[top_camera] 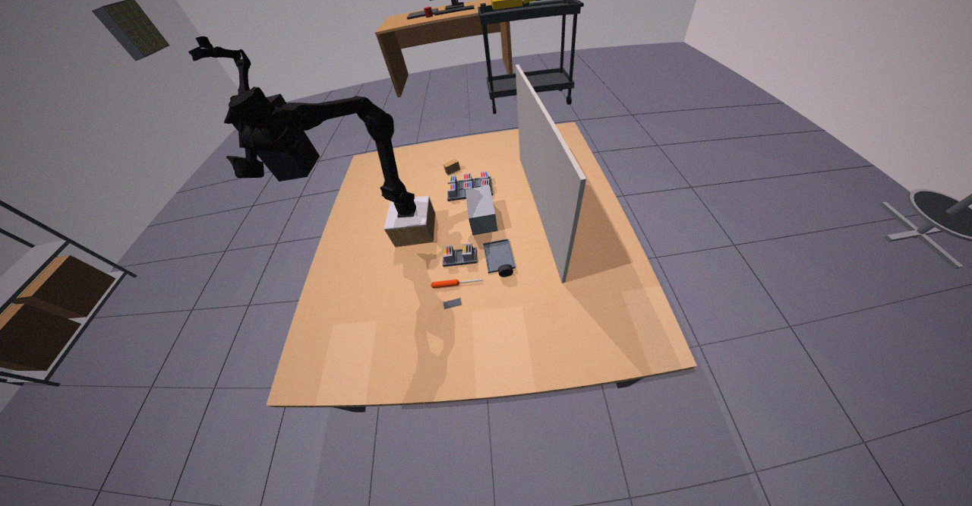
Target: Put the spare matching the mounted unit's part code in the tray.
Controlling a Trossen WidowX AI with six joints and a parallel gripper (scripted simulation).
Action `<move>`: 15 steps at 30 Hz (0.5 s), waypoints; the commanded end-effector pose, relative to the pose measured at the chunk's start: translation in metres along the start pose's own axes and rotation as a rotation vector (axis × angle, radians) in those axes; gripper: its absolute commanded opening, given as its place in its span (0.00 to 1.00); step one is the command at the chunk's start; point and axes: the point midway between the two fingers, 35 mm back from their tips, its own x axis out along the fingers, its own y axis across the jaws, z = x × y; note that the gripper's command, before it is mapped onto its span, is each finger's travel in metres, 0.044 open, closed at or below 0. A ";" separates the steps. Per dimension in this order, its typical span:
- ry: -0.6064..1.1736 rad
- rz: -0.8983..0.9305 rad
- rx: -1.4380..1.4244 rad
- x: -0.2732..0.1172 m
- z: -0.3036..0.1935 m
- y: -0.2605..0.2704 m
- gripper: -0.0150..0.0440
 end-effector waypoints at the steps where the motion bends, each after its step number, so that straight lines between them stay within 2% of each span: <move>1: 0.000 0.000 0.000 0.000 0.000 0.000 0.98; 8: 0.025 -0.027 -0.040 -0.005 -0.005 -0.008 1.00; 15: 0.322 -0.264 -0.457 -0.076 -0.043 -0.082 1.00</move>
